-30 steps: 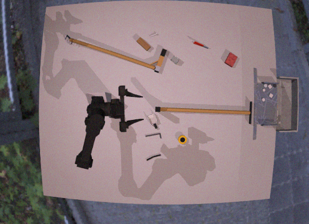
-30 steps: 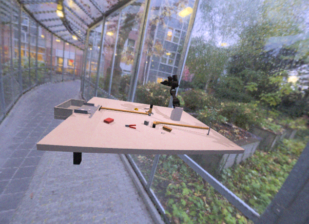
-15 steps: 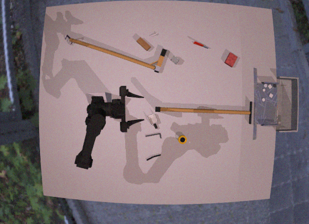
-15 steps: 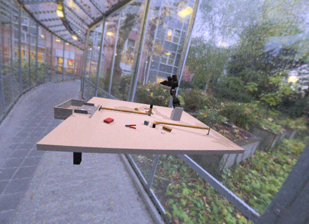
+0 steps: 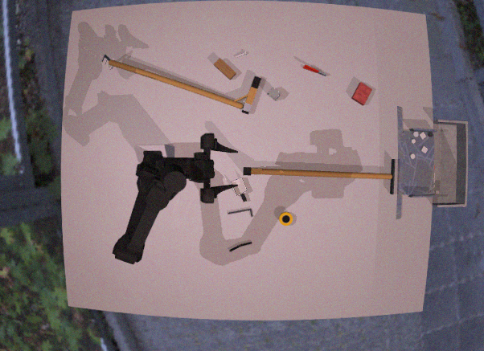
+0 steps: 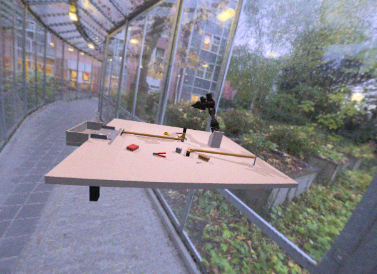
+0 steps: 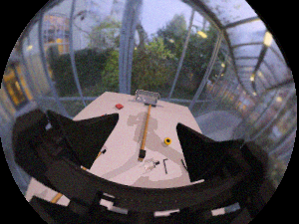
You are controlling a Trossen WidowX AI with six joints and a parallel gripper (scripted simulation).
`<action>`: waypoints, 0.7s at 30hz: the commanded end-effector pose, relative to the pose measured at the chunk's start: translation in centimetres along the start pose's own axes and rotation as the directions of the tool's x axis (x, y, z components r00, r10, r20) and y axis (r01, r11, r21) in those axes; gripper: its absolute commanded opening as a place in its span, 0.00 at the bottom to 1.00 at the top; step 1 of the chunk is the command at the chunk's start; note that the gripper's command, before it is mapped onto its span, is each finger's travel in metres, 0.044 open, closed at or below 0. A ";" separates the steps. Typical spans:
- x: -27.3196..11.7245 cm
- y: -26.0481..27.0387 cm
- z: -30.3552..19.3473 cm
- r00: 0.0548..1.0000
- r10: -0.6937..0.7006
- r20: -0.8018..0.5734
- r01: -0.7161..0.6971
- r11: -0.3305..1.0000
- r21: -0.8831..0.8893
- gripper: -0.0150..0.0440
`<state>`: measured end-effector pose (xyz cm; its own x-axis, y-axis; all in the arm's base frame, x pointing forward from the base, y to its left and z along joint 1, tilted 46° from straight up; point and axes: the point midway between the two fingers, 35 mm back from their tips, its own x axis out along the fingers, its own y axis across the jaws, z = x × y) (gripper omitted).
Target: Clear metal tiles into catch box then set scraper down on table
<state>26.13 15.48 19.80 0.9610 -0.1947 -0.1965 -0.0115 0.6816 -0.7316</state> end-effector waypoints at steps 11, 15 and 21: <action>3.8 0.4 -4.7 0.988 -0.012 -0.151 0.009 1.000 -0.019 1.00; 4.7 0.4 -6.2 0.981 -0.015 -0.196 0.011 1.000 -0.019 1.00; 6.0 0.2 -8.4 0.965 -0.018 -0.263 0.014 1.000 -0.016 1.00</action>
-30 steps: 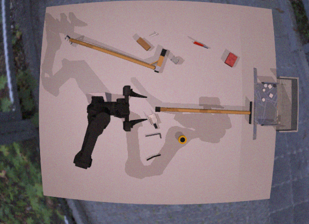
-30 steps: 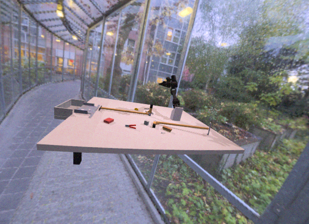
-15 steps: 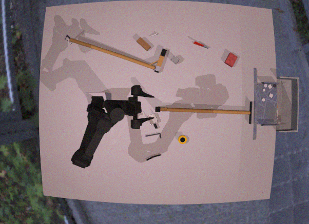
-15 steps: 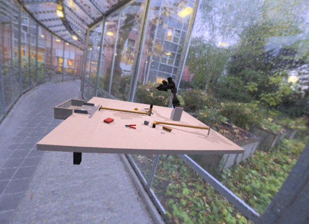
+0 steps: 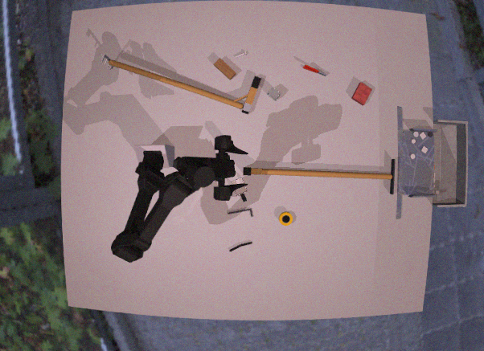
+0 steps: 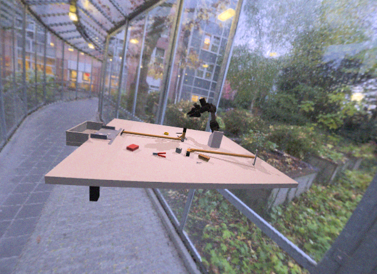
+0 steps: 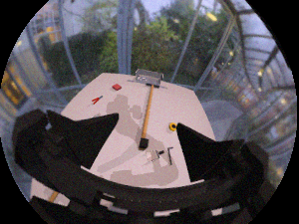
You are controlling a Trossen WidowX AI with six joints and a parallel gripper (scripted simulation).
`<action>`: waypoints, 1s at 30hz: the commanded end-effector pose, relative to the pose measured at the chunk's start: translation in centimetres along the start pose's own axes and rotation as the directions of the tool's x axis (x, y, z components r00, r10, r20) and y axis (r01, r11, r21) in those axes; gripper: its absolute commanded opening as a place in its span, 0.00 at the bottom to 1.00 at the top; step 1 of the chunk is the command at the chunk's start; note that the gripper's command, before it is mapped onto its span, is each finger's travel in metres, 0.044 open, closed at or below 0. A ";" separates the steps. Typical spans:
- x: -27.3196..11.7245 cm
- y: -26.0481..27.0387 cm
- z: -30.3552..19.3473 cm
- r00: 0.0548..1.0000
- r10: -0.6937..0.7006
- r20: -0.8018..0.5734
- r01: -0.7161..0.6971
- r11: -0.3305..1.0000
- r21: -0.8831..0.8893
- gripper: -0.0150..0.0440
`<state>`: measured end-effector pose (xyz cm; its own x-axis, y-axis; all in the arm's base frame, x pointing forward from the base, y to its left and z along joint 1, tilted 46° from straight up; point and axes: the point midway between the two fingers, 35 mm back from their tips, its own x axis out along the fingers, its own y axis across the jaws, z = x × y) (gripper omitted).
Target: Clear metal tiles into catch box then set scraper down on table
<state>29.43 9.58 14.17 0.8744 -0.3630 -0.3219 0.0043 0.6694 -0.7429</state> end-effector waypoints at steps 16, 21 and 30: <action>4.7 -0.2 -7.2 0.972 0.007 -0.234 -0.002 1.000 0.023 1.00; 5.6 -0.3 -9.2 0.955 0.012 -0.295 -0.001 0.999 0.038 1.00; 6.2 -0.5 -11.0 0.937 0.018 -0.350 0.001 0.999 0.054 1.00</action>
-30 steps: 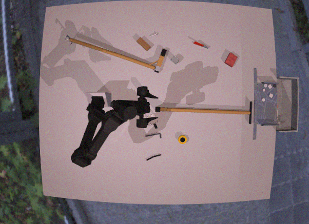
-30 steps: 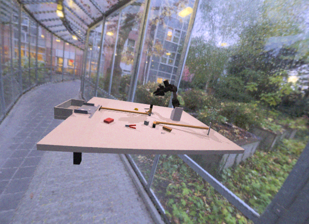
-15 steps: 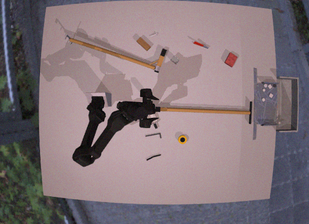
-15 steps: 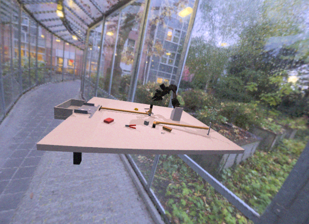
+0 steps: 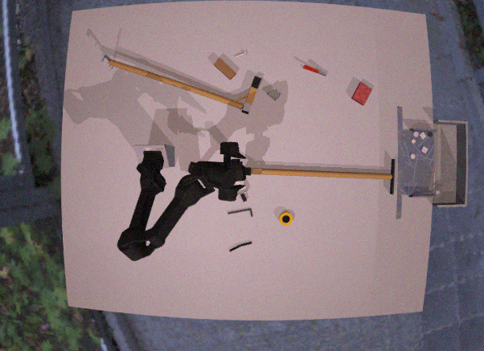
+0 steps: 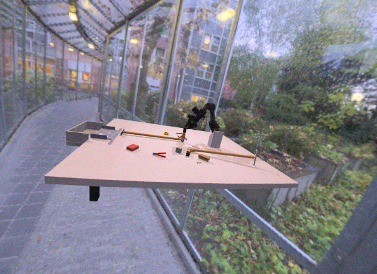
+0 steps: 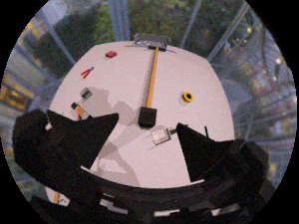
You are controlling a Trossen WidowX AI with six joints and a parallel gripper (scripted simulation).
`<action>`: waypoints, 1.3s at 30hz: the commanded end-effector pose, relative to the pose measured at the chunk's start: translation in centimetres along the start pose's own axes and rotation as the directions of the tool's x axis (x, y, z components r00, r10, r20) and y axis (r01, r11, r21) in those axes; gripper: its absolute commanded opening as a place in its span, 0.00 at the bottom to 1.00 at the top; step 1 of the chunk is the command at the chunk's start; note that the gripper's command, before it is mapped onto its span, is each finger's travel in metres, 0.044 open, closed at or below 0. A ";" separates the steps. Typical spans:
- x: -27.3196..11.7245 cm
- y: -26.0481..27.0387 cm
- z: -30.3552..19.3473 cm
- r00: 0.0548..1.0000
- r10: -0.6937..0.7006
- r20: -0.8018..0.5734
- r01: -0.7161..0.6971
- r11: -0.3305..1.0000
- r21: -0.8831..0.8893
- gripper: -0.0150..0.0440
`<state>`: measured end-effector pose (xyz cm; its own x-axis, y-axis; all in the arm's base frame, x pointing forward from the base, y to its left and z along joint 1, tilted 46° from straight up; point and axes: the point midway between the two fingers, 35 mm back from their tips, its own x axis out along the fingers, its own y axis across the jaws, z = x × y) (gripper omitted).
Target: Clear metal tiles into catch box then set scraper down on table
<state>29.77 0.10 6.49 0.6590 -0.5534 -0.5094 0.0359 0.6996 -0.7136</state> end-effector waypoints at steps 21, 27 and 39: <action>-4.6 0.2 1.2 1.000 0.008 -0.022 -0.008 1.000 0.002 1.00; -3.2 0.3 0.2 1.000 0.010 -0.024 -0.010 1.000 0.003 1.00; -1.3 0.2 -1.3 1.000 0.008 -0.022 -0.008 1.000 0.002 1.00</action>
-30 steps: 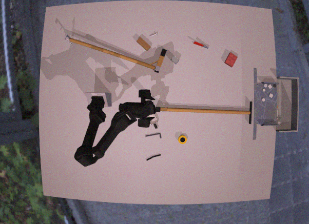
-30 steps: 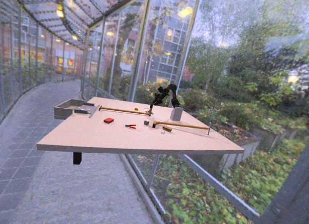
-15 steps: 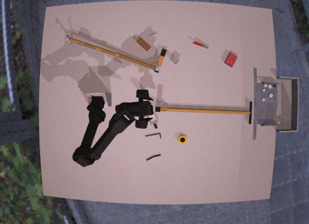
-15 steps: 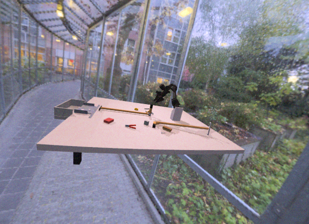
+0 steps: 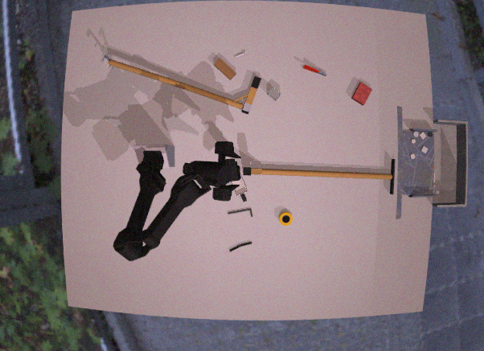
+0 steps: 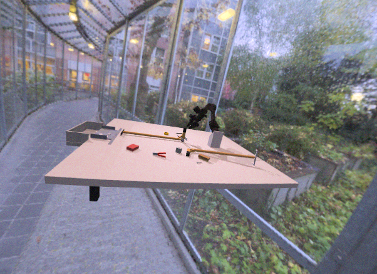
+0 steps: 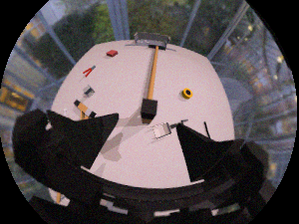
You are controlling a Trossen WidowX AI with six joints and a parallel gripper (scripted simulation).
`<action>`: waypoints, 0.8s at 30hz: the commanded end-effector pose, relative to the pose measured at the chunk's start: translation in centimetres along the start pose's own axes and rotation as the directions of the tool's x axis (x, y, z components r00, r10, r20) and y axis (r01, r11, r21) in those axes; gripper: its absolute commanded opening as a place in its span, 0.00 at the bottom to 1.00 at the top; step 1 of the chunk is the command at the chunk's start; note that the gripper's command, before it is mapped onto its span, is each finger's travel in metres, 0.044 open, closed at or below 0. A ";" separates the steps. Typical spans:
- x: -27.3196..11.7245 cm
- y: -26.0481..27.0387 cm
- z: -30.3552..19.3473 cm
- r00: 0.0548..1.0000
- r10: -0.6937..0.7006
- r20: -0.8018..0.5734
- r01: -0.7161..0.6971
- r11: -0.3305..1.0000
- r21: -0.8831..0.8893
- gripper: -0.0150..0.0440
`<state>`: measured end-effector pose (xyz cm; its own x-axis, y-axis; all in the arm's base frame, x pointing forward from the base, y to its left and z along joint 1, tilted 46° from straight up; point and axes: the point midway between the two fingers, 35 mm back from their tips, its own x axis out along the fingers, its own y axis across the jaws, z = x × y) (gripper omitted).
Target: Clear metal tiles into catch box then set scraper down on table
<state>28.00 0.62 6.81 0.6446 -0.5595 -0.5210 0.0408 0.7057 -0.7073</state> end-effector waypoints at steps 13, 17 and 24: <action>2.3 0.4 -0.1 1.000 0.009 -0.008 -0.009 1.000 -0.005 1.00; 3.0 0.4 -0.1 1.000 0.010 -0.009 -0.010 1.000 -0.005 1.00; 4.1 0.4 0.0 1.000 0.010 -0.009 -0.010 1.000 -0.004 1.00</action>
<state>30.41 -1.11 4.80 0.6408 -0.5575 -0.5277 0.0393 0.7103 -0.7028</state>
